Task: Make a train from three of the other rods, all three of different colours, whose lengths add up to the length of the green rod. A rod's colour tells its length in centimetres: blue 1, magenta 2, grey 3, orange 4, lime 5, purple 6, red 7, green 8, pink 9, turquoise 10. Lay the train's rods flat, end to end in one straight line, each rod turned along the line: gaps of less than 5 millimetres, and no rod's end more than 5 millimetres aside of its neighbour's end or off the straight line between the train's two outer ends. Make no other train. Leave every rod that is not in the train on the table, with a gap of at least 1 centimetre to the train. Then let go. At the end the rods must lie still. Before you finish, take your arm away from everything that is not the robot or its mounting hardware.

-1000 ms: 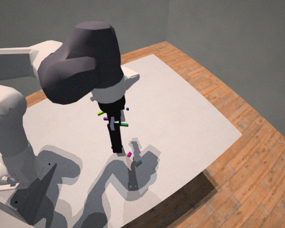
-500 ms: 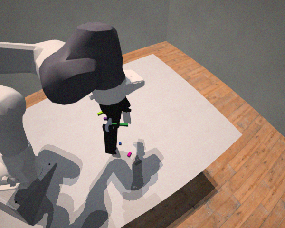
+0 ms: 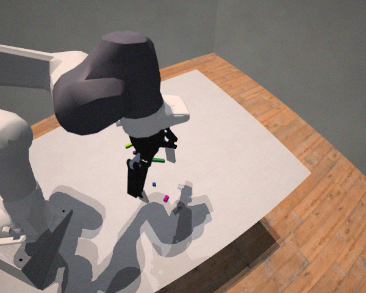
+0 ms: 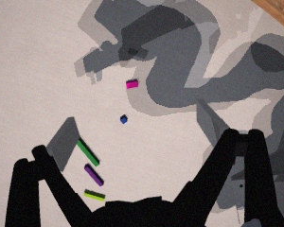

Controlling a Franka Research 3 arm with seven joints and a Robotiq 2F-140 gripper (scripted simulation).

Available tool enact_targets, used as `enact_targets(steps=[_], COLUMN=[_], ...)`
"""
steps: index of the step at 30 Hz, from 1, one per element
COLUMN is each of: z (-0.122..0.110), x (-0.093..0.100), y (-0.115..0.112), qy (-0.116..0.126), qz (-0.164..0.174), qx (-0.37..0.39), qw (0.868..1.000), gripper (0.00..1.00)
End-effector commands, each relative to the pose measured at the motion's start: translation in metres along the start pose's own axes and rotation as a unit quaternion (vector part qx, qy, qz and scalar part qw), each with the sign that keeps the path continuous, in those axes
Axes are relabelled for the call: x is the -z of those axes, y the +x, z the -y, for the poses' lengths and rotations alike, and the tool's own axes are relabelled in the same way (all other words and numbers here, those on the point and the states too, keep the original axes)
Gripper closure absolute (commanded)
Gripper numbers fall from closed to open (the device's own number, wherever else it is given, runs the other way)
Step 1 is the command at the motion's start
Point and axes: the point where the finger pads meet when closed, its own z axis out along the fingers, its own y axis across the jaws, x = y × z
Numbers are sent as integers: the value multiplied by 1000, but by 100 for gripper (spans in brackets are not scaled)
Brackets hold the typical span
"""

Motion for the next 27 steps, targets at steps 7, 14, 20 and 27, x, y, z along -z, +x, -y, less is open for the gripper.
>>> enact_targets(steps=[7, 14, 20, 27], z=[5, 4, 4, 4], x=[-2, -5, -7, -11], y=[2, 4, 5, 6], qy=[7, 8, 8, 8], qz=[-2, 1, 3, 7], qx=[-137, -204, -243, -326], qw=[991, 979, 970, 945], gripper=[0, 0, 0, 0])
